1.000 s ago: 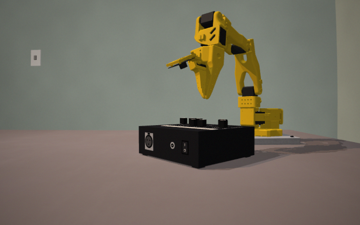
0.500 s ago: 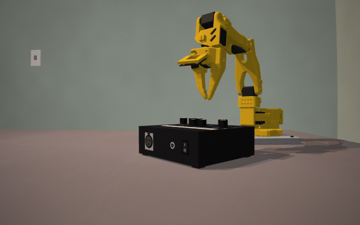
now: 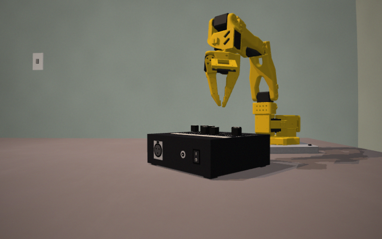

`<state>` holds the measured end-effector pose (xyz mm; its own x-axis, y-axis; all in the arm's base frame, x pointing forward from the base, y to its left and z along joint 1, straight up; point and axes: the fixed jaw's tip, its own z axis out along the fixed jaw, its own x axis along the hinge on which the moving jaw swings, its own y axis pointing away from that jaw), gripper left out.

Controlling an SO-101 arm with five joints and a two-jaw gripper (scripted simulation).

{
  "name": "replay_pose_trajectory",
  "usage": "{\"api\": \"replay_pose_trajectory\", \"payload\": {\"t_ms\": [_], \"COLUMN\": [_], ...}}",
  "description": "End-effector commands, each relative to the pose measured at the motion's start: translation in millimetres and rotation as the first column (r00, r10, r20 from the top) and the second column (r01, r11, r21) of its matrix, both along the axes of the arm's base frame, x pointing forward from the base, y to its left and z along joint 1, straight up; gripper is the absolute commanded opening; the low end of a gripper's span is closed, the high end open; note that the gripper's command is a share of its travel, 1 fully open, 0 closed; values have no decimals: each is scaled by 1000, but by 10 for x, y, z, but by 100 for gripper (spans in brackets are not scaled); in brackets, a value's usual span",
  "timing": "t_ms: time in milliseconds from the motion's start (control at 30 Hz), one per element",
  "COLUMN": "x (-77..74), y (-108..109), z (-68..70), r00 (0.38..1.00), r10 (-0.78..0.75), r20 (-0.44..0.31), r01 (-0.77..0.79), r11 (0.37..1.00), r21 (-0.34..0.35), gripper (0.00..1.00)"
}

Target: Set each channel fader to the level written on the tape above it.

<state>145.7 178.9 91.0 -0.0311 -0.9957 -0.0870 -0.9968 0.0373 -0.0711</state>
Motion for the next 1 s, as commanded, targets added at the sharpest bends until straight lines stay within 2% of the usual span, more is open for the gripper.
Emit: {"api": "replay_pose_trajectory", "payload": {"t_ms": [0,67,133,267,433,633,700,967], "x": [-12,-14,-14,-16,-15,-11,-11,-1], "y": [-31,-43,-43,-66,-94,-125,-125,-160], "z": [12,10,10,6,2,-3,-3,-9], "r00": [986,969,969,913,807,630,630,333], "r10": [167,248,248,406,590,776,776,943], "r20": [17,21,21,27,29,25,25,10], "r01": [-167,-248,-248,-405,-587,-772,-772,-936], "r11": [986,969,969,914,807,630,630,332], "r21": [-9,-18,-18,-37,-61,-88,-88,-118], "gripper": [0,0,0,0,0,0,0,0]}}
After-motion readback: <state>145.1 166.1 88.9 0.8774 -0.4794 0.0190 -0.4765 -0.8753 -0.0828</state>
